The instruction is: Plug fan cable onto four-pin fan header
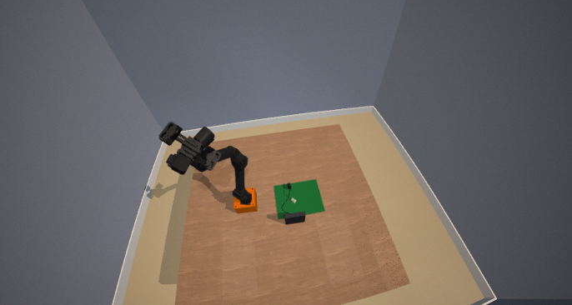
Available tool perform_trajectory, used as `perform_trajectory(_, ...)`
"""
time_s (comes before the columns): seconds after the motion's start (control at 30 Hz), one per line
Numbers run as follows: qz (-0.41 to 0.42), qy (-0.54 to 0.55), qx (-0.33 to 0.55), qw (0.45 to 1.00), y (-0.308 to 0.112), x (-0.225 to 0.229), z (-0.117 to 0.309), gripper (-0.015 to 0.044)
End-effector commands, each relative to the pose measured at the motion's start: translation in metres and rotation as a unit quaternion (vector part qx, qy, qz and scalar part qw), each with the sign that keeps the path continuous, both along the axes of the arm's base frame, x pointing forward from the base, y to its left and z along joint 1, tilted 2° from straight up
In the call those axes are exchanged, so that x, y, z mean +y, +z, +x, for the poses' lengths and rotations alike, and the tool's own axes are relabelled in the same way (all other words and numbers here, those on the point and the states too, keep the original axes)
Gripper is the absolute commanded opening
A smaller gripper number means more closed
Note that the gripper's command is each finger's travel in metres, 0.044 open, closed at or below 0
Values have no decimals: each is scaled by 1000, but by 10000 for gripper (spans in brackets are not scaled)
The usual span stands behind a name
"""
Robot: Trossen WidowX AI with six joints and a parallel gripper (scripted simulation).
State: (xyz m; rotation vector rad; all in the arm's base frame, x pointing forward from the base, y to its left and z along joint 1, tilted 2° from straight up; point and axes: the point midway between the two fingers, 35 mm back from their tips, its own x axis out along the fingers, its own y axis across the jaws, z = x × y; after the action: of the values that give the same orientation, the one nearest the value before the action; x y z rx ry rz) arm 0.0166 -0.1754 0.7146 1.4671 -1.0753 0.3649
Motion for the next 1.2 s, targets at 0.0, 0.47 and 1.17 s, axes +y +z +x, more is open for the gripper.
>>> perform_trajectory(0.0, 0, 0, 0, 1000, 0, 0, 0, 426)
perform_trajectory(0.47, 220, 265, -158, 925, -30, -72, 44, 440)
perform_trajectory(1.17, 704, 447, -256, 488, -207, -118, 275, 440)
